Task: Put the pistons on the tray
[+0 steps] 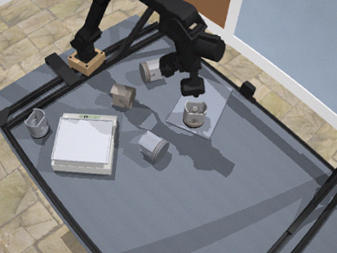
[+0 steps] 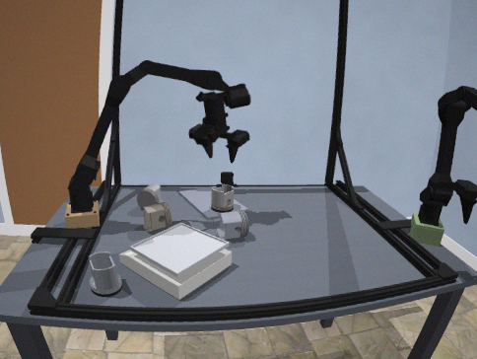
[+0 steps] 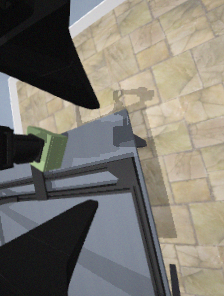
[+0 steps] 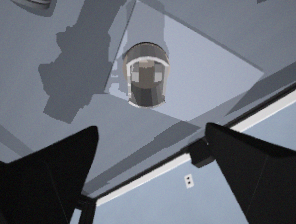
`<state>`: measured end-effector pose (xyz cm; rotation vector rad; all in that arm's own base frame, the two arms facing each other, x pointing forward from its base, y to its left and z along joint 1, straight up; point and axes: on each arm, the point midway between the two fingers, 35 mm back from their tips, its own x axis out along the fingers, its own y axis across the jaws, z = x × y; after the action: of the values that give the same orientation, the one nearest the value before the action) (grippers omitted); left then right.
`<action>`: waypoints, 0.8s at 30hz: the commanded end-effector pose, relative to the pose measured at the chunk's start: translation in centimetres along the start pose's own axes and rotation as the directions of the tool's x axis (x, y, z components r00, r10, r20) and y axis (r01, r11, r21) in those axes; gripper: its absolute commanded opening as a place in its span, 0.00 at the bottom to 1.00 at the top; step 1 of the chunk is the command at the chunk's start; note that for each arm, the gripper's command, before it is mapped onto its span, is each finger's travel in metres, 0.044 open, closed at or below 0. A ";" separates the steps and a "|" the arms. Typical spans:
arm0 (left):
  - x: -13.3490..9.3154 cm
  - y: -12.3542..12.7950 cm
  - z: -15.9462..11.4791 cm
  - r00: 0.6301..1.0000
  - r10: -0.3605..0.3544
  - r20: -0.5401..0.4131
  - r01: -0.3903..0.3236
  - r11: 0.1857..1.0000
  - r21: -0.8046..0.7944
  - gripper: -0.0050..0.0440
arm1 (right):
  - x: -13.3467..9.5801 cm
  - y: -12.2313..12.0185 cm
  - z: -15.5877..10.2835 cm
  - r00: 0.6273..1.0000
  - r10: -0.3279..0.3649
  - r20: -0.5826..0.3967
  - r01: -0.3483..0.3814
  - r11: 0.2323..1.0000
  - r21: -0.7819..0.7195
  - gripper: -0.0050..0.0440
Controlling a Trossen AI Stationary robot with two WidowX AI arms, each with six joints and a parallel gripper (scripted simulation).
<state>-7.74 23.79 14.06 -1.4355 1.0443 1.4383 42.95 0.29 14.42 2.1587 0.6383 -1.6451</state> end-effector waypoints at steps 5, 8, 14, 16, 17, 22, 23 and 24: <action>0.0 0.0 0.0 1.000 -0.001 -0.001 0.001 1.000 0.001 1.00 | 0.0 0.1 -0.1 1.000 -0.025 0.009 0.026 0.983 -0.181 0.87; 0.0 0.0 0.0 1.000 -0.001 -0.001 0.001 1.000 0.001 1.00 | 0.0 0.1 -0.1 0.999 -0.034 0.014 0.037 0.965 -0.258 0.87; 0.0 0.0 0.0 1.000 -0.001 -0.001 0.001 1.000 0.001 1.00 | 0.0 0.1 -0.1 0.999 -0.046 0.022 0.051 0.932 -0.358 0.87; 0.0 0.0 0.0 1.000 -0.001 -0.001 0.001 1.000 0.001 1.00 | 0.0 0.1 -0.1 0.998 -0.052 0.027 0.058 0.912 -0.407 0.87; 0.0 0.0 0.0 1.000 -0.001 -0.001 0.001 1.000 0.001 1.00 | 0.0 0.1 -0.1 0.998 -0.054 0.029 0.062 0.900 -0.431 0.87; 0.0 0.0 0.0 1.000 -0.001 -0.001 0.001 1.000 0.001 1.00 | 0.0 0.1 -0.1 0.997 -0.067 0.042 0.079 0.835 -0.545 0.87; 0.0 0.0 0.0 1.000 -0.001 -0.001 0.001 1.000 0.001 1.00 | 0.0 0.1 -0.1 0.997 -0.069 0.045 0.082 0.820 -0.567 0.87; 0.0 0.0 0.0 1.000 -0.001 -0.001 0.001 1.000 0.001 1.00 | 0.0 0.1 -0.1 0.996 -0.071 0.048 0.086 0.804 -0.588 0.87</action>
<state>-7.74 23.79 14.06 -1.4355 1.0443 1.4383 42.91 0.28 14.94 1.7310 1.0281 -1.3071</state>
